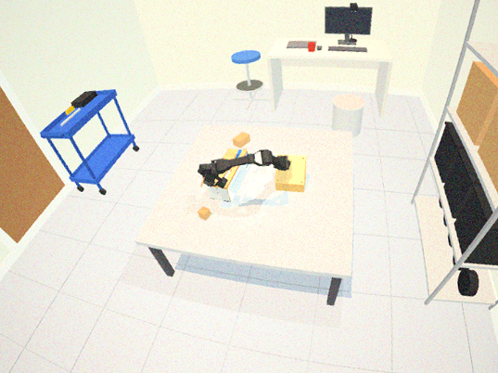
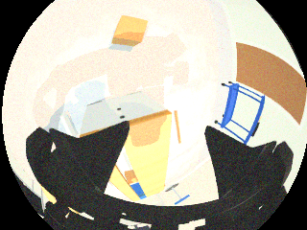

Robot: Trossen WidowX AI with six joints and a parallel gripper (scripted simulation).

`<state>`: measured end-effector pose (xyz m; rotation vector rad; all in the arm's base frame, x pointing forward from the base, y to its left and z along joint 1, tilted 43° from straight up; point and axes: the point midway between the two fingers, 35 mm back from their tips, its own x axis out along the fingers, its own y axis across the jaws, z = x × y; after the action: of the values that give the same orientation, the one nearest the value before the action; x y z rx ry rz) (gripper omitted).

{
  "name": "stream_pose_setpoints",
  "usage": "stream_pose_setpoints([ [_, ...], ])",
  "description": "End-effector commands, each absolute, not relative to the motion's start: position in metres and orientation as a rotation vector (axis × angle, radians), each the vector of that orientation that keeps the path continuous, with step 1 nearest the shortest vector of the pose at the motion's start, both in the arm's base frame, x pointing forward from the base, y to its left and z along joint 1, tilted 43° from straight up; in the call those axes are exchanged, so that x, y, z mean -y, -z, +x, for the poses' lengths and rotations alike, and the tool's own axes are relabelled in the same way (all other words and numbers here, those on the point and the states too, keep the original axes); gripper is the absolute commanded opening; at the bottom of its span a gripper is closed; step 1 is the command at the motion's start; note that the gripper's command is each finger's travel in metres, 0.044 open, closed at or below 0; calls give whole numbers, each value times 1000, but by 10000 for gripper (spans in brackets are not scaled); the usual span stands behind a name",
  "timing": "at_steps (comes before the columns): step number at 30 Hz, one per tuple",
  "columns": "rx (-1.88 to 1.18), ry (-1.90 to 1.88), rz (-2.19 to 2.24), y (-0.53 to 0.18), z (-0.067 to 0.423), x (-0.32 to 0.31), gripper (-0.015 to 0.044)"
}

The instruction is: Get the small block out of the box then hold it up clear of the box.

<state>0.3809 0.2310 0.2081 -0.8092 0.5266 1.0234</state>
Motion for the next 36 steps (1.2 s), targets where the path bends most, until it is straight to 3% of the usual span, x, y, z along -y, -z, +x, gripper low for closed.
stream_pose_setpoints([
  [1, -660, -970, -676, -187, 389, -206, 400],
  [14, -1454, -571, 295, -66, 367, -93, 400],
  [24, -2093, 484, 1765, -13, 302, -18, 400],
  [36, -2099, 508, 1791, -11, 301, -19, 400],
])
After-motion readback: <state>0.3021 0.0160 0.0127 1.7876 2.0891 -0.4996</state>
